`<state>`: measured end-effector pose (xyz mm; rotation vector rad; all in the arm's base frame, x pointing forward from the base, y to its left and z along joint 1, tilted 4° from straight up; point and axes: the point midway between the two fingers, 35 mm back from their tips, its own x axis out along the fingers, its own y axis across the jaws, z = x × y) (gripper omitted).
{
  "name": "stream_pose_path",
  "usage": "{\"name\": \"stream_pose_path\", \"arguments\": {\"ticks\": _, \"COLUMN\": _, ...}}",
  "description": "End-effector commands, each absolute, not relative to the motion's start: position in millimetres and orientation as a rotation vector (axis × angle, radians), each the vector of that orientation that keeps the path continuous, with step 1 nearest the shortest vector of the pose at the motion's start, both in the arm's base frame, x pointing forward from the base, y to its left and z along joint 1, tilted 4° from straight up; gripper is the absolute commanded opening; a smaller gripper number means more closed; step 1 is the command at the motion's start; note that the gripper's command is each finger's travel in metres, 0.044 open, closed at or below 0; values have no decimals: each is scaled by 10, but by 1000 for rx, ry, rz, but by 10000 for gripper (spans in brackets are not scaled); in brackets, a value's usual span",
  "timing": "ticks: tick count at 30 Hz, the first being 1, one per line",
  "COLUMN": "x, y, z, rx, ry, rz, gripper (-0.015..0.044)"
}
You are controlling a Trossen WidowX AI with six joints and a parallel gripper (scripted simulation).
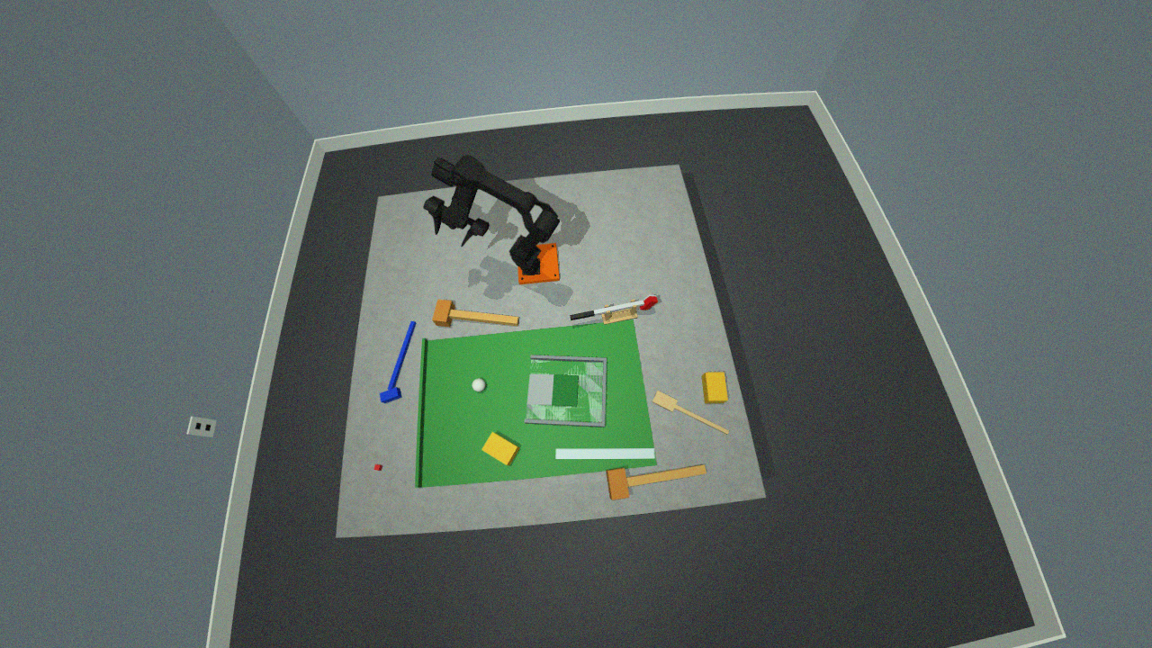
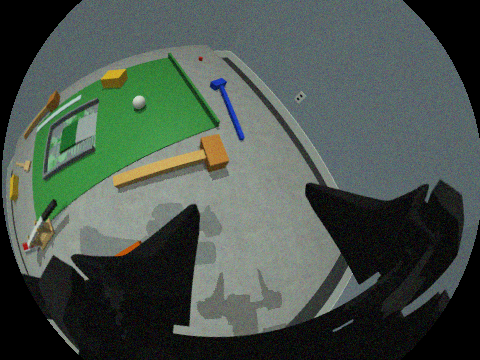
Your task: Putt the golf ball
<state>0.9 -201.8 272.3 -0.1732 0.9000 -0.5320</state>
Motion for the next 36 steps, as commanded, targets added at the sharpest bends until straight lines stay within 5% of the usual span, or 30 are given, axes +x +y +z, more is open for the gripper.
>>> {"name": "stream_pose_path", "arguments": {"ticks": 1, "x": 22, "y": -2020, "z": 2718, "rx": -175, "ry": 900, "rz": -525, "gripper": 426}}
{"name": "stream_pose_path", "arguments": {"ticks": 19, "x": 1418, "y": -1705, "z": 2280, "rx": -305, "ry": 915, "rz": 133, "gripper": 440}}
{"name": "stream_pose_path", "arguments": {"ticks": 36, "x": 2380, "y": -442, "z": 1832, "rx": -635, "ry": 977, "rz": 773, "gripper": 440}}
